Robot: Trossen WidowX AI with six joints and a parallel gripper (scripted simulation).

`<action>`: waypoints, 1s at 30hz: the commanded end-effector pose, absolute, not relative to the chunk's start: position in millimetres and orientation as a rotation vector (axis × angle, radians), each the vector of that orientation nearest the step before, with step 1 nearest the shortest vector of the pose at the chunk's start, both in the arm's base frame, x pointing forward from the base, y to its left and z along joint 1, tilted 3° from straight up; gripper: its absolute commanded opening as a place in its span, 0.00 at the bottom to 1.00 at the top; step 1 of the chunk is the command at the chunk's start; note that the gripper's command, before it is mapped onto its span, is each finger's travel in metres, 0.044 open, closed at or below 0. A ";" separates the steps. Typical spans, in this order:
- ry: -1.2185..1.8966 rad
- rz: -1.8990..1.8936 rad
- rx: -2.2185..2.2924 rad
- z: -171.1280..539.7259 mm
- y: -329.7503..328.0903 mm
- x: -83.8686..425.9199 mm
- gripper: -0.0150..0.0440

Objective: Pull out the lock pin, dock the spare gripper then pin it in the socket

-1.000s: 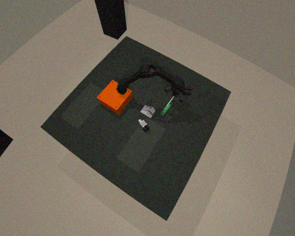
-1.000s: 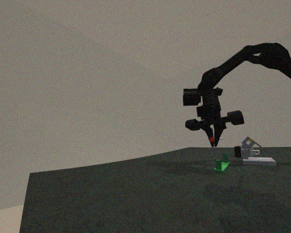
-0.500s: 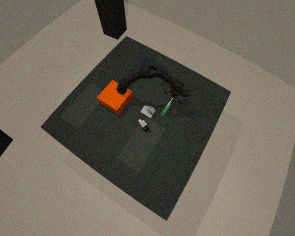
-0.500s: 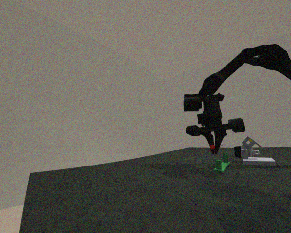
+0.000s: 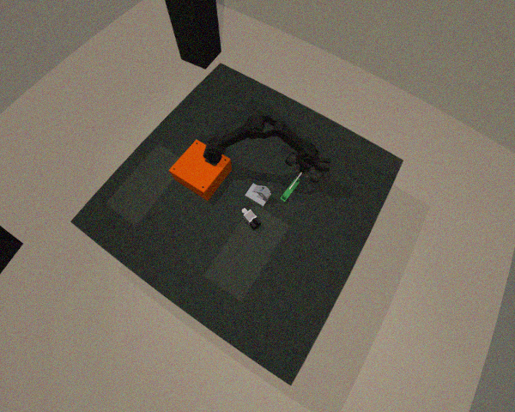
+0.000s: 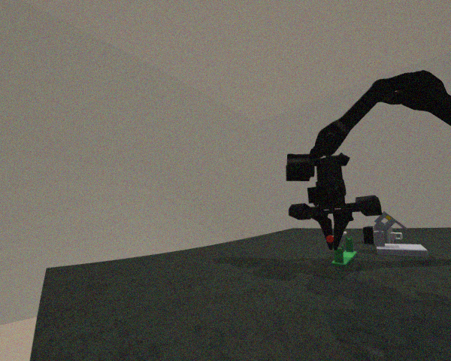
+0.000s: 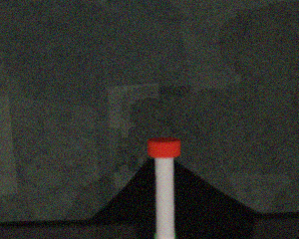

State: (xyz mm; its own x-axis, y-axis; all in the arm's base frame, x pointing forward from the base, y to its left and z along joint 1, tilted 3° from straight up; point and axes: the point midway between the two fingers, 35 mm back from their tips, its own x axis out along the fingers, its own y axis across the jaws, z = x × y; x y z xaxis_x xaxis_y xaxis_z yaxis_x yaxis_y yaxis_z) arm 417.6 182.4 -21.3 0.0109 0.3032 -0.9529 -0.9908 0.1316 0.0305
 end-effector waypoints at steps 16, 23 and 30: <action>1.048 1.242 -0.877 -40.0 183.0 417.3 0.25; 1.047 1.247 -0.881 -39.5 182.9 416.9 0.52; 1.047 1.247 -0.881 -36.9 182.8 416.9 0.59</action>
State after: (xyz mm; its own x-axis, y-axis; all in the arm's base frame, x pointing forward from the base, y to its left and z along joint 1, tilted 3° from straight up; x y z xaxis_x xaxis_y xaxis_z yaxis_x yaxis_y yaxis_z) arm 416.9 182.9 -39.6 0.0123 0.3040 -0.9526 -0.9909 0.1314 0.0292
